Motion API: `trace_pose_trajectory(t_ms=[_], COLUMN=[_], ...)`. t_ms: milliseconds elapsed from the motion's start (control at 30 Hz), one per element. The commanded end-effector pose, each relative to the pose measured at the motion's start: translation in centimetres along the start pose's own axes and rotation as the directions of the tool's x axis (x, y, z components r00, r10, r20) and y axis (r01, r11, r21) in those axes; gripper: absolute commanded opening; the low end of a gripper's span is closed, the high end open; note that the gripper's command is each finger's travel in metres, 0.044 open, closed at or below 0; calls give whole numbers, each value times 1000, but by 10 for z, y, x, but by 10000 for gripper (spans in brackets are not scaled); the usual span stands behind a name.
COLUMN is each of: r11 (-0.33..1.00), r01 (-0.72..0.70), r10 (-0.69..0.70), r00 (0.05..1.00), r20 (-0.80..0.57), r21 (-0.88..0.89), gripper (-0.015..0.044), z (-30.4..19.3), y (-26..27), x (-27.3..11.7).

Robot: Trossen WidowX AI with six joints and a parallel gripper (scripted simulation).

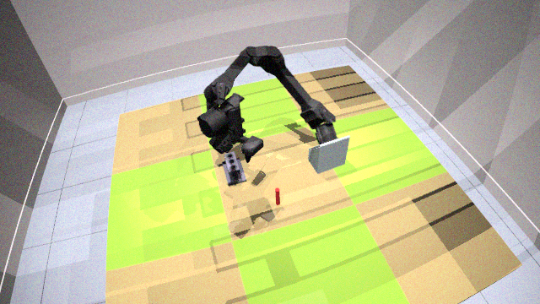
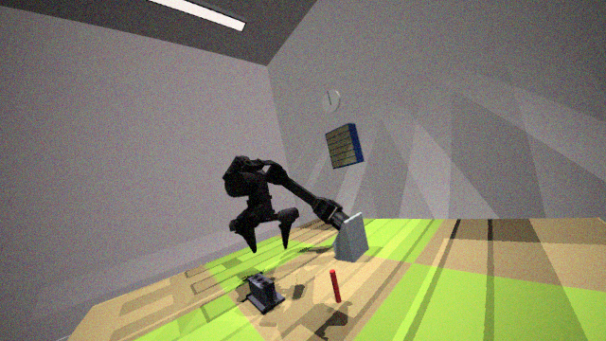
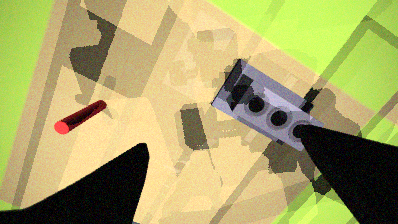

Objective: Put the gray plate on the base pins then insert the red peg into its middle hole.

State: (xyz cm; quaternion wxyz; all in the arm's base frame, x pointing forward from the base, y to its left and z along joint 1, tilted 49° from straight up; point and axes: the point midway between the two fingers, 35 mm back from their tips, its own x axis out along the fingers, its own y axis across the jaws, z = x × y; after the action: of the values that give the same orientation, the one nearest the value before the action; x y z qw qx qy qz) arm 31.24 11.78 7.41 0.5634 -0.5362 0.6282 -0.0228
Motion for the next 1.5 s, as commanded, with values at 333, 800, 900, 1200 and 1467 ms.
trace_pose_trajectory(t_ms=[333,800,900,1200,1467], r11=[387,-193,-193,-193,-193], r01=[17,33,33,33,33], r10=[11,-1,-1,-1,-2], r00=[1000,999,999,999,999], r20=[-24,-34,-34,-34,-34], r21=[922,981,981,981,981], gripper=[440,440,440,440,440], z=[3,-6,-6,-6,-5], y=[111,150,150,151,154], x=[6,10,10,10,42])
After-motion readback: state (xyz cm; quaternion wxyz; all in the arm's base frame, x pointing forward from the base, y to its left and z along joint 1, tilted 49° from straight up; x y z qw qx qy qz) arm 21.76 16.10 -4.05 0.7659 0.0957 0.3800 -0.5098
